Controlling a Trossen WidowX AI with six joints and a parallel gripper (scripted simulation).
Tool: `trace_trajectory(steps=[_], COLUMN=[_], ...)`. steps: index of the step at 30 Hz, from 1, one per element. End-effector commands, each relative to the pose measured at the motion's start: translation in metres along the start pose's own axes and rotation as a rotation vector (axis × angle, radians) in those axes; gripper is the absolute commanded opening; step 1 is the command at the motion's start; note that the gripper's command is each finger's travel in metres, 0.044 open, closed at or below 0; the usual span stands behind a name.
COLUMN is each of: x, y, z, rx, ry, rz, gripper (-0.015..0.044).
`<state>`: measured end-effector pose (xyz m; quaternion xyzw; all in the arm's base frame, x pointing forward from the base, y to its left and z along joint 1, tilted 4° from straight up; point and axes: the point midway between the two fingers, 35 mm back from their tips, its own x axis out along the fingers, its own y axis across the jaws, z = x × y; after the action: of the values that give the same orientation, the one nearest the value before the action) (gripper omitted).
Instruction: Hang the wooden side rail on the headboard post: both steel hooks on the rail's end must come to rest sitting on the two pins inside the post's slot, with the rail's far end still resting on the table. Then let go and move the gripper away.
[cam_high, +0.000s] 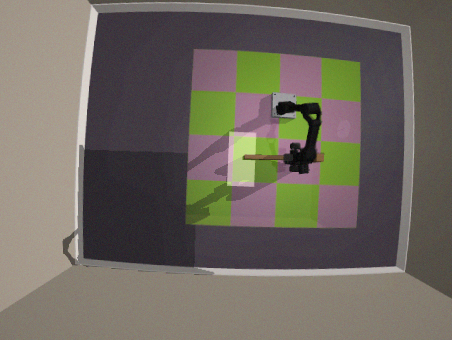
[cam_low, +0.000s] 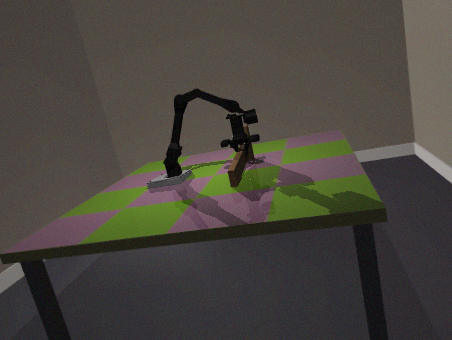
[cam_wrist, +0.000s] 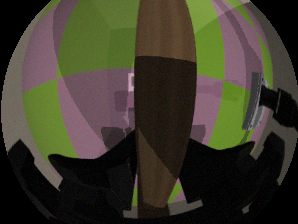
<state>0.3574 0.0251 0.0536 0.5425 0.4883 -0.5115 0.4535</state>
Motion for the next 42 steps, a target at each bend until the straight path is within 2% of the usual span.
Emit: trace_trajectory(steps=[1,42], x=[-0.0002,-0.0016], y=[0.0004,0.0012], z=[-0.0014,-0.0052], rx=[0.005,0.005], ry=[0.005,0.005], rz=[0.004,0.004], gripper=[0.0,0.0])
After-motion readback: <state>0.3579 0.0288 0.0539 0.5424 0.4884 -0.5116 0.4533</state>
